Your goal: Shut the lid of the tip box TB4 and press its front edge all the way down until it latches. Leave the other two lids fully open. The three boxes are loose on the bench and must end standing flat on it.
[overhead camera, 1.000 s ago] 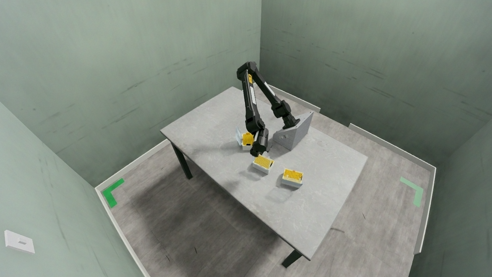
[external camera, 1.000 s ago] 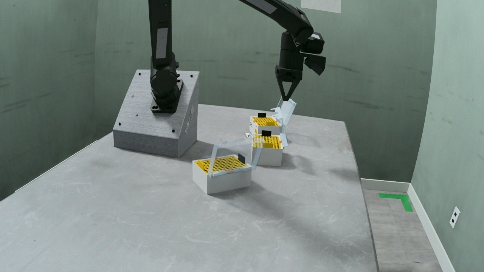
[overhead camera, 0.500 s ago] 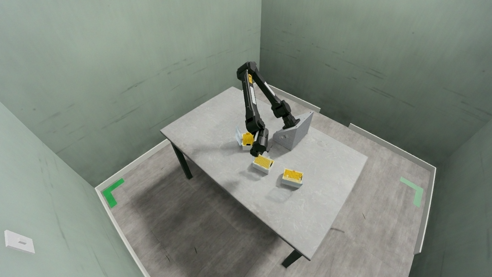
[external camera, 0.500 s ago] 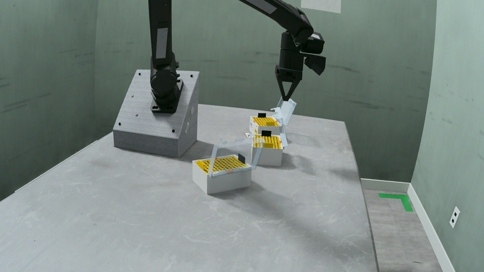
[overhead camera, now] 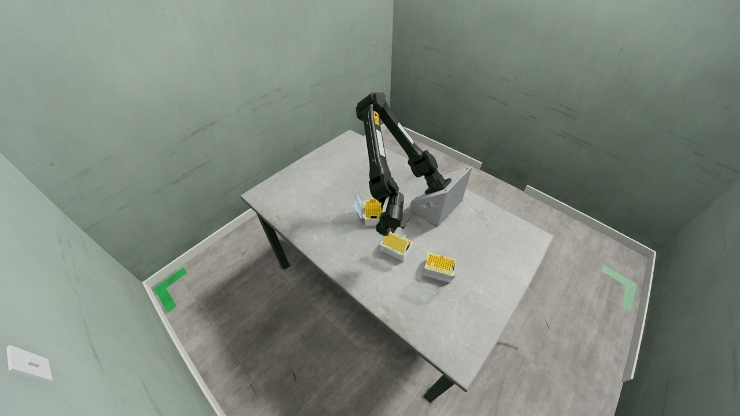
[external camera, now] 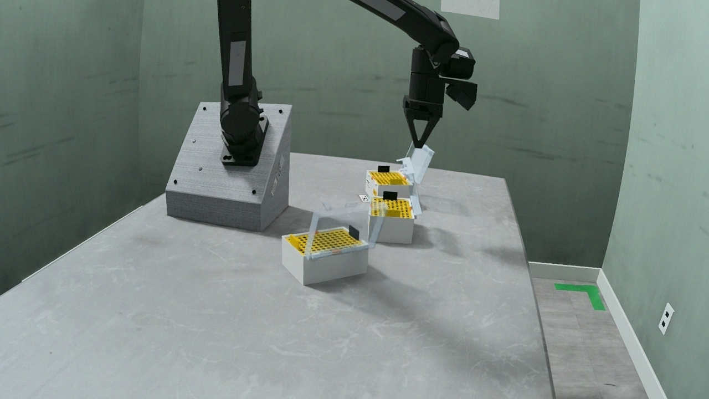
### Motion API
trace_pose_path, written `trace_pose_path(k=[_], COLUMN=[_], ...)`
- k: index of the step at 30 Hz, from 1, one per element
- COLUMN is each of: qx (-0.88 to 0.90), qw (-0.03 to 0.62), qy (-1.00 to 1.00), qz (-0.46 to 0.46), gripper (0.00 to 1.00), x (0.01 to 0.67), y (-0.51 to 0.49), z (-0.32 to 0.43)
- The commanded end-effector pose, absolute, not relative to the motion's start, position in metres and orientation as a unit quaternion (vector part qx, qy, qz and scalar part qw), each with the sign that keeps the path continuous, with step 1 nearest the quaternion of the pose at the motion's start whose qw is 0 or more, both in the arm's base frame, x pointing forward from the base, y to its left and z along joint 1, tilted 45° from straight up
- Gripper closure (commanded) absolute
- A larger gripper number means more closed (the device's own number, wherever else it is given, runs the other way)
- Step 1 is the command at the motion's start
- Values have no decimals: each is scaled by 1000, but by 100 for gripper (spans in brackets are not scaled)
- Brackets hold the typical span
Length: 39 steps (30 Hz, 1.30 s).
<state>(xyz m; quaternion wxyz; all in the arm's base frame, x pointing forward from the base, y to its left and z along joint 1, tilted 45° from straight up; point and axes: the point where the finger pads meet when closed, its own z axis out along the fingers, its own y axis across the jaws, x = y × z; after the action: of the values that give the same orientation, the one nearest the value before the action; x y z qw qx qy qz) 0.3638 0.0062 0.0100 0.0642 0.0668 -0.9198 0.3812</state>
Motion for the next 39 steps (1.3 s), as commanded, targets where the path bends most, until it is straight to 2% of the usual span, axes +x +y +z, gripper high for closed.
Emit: trace_pose_path(k=[1, 8, 10, 18, 39], qx=[66, 67, 77, 63, 61], qw=[22, 14, 34, 47, 42], qy=[-925, -926, -922, -923, -923], qz=[373, 370, 377, 377, 377], gripper=[100, 100, 100, 100, 100], x=[394, 395, 372, 361, 330], y=[30, 30, 18, -5, -35], z=[25, 27, 16, 4, -17])
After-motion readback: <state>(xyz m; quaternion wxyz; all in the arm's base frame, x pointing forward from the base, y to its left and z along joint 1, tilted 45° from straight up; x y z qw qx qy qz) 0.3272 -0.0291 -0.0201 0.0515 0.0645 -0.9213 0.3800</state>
